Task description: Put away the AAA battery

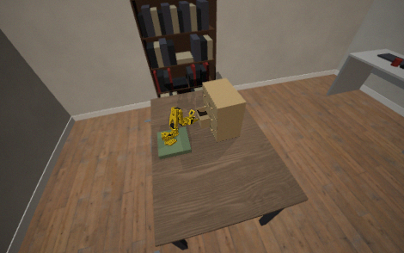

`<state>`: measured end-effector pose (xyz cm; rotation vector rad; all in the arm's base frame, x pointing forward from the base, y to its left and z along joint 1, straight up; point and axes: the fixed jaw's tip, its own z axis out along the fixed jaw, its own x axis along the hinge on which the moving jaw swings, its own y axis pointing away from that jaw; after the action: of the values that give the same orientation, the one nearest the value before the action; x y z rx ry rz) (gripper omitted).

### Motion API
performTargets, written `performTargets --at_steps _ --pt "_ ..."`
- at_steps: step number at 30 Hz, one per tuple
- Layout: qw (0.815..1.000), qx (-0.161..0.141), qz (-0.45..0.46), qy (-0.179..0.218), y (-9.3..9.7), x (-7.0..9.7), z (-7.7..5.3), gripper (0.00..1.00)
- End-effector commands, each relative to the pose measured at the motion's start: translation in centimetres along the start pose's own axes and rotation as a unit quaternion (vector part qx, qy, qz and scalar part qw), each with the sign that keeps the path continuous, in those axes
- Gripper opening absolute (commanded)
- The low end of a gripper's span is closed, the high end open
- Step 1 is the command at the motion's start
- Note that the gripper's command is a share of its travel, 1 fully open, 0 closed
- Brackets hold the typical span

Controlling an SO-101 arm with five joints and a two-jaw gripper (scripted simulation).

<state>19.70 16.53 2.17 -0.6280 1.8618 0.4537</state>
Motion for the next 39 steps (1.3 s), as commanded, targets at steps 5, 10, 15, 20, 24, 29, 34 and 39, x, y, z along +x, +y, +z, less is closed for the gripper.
performTargets --at_steps 5,10,15,20,24,29,34,39 --pt "1.0 0.009 0.0 -0.009 -0.53 0.61 0.29 0.21" --pt "1.0 0.009 0.0 -0.009 -0.53 0.61 0.29 0.21" --pt "1.0 0.009 0.0 -0.009 -0.53 0.61 0.29 0.21" --pt "1.0 0.01 0.0 -0.009 -0.54 0.6 0.3 0.21" --pt "1.0 0.01 0.001 -0.009 -0.59 0.56 0.34 0.21" --pt "1.0 0.012 0.001 -0.009 -0.66 0.52 0.38 0.21" --pt "1.0 0.013 0.002 -0.009 -0.72 0.48 0.43 0.21" --pt "1.0 0.013 0.002 -0.009 -0.74 0.46 0.44 0.21"
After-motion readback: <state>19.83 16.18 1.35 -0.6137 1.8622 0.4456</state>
